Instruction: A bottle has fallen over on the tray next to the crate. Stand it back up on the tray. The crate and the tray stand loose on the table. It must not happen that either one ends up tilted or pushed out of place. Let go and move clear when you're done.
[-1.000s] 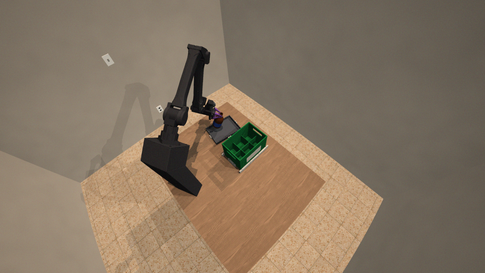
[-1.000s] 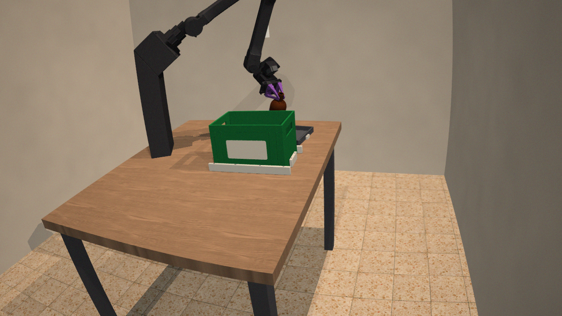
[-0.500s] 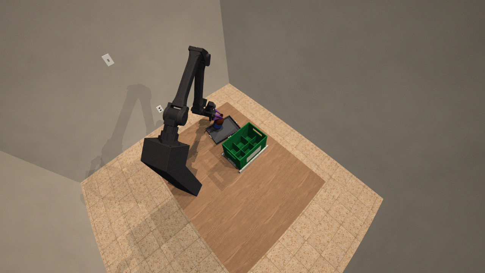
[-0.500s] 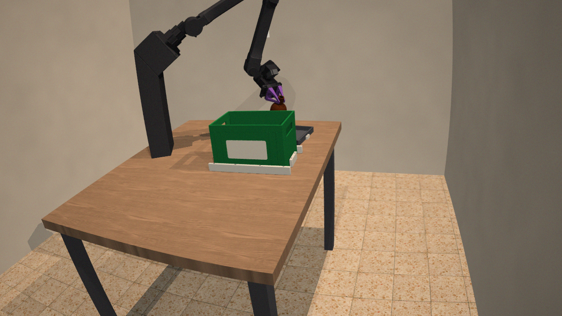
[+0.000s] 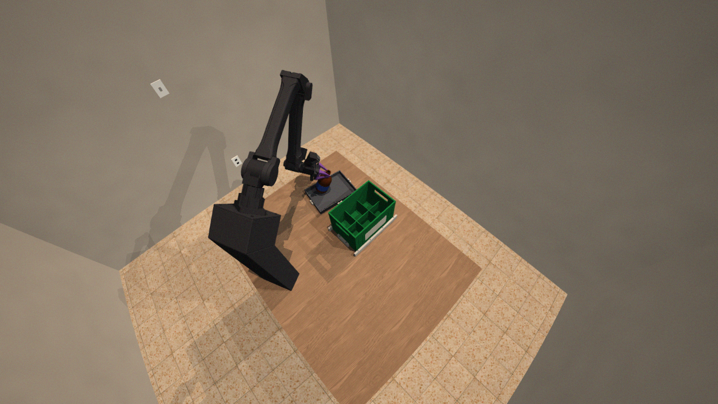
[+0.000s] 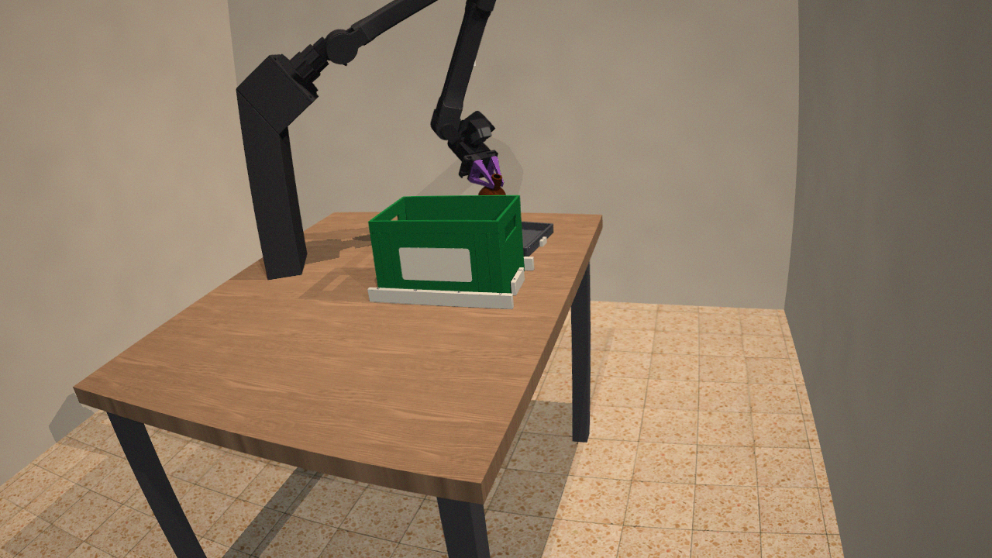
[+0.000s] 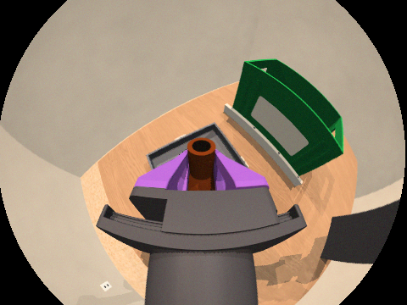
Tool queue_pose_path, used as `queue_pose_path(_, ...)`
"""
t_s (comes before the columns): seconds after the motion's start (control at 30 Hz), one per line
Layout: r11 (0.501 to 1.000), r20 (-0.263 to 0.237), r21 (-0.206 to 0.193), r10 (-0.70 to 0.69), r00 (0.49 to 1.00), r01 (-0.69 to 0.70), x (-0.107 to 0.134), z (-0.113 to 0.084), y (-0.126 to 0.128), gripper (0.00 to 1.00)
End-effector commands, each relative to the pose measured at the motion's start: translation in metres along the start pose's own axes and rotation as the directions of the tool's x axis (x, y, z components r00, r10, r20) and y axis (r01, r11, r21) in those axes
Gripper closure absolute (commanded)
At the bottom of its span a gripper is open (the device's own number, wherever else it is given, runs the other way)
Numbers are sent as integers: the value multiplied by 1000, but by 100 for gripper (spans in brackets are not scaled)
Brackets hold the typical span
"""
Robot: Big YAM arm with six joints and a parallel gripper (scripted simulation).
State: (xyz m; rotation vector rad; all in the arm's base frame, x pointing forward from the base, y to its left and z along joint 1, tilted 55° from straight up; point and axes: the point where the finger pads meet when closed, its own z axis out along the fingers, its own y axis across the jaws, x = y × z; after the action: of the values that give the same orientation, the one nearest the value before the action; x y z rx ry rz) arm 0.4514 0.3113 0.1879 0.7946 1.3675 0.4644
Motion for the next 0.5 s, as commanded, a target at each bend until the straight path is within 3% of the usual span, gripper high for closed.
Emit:
queue_pose_path(0.0,1000,12,2,21,1000,-21,4,6,-1,100)
queue_pose_path(0.47,1000,12,2,21,1000,-21,9,9,-2,100)
